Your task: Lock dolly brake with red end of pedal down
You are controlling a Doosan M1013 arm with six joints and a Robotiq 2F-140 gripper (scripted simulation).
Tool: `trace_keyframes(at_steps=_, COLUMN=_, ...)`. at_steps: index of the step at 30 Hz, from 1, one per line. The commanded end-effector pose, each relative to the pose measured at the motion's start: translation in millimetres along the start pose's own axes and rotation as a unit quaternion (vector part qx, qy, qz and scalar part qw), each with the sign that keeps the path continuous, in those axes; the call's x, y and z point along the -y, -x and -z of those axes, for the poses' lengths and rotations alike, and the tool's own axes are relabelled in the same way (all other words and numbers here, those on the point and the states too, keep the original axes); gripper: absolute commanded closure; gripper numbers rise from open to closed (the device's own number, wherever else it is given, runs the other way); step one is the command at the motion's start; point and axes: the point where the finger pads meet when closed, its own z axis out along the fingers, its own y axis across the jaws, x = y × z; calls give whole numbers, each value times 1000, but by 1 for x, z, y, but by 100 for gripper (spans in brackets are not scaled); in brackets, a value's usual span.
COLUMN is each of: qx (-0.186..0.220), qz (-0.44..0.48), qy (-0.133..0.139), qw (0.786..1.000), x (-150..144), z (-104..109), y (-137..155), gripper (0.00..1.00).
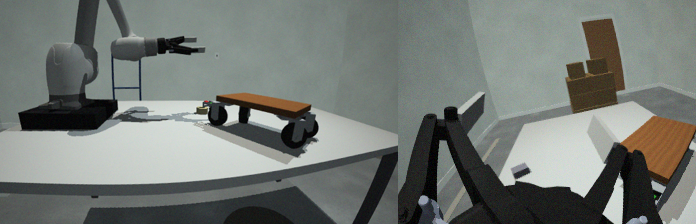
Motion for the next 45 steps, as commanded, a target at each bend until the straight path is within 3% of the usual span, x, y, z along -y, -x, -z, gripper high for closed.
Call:
trace_keyframes(at_steps=1, qx=0, qz=0, qy=0, qw=1000, x=0, z=0, y=0, gripper=0)
trace_keyframes(at_steps=17, qx=0, qz=0, qy=0, qw=1000, x=0, z=0, y=0, gripper=0)
trace_keyframes(at_steps=18, qx=0, qz=0, qy=0, qw=1000, x=0, z=0, y=0, gripper=100)
trace_keyframes(at_steps=22, qx=2, qz=7, qy=-8, qw=1000, x=5, z=-3, y=1, gripper=100)
trace_keyframes(at_steps=25, qx=9, qz=26, qy=-31, qw=999, x=19, z=-9, y=3, gripper=100)
trace_keyframes(at_steps=28, qx=19, qz=64, qy=-73, qw=995, x=44, z=-20, y=8, gripper=100)
trace_keyframes(at_steps=32, qx=35, qz=147, qy=-161, qw=975, x=94, z=-34, y=20, gripper=100)
trace_keyframes(at_steps=34, qx=35, qz=147, qy=-161, qw=975, x=94, z=-34, y=20, gripper=100)
trace_keyframes(at_steps=36, qx=42, qz=203, qy=-218, qw=954, x=123, z=-38, y=29, gripper=100)
trace_keyframes(at_steps=37, qx=42, qz=203, qy=-218, qw=954, x=123, z=-38, y=29, gripper=100)
trace_keyframes(at_steps=38, qx=45, qz=234, qy=-249, qw=939, x=137, z=-39, y=34, gripper=100)
trace_keyframes(at_steps=39, qx=45, qz=234, qy=-249, qw=939, x=137, z=-39, y=34, gripper=100)
trace_keyframes(at_steps=40, qx=46, qz=267, qy=-281, qw=921, x=151, z=-39, y=41, gripper=100)
trace_keyframes(at_steps=41, qx=46, qz=267, qy=-281, qw=921, x=151, z=-39, y=41, gripper=100)
trace_keyframes(at_steps=42, qx=47, qz=301, qy=-314, qw=899, x=163, z=-37, y=48, gripper=100)
trace_keyframes(at_steps=43, qx=47, qz=301, qy=-314, qw=899, x=163, z=-37, y=48, gripper=100)
trace_keyframes(at_steps=44, qx=47, qz=337, qy=-347, qw=874, x=174, z=-34, y=55, gripper=100)
trace_keyframes(at_steps=45, qx=47, qz=337, qy=-347, qw=874, x=174, z=-34, y=55, gripper=100)
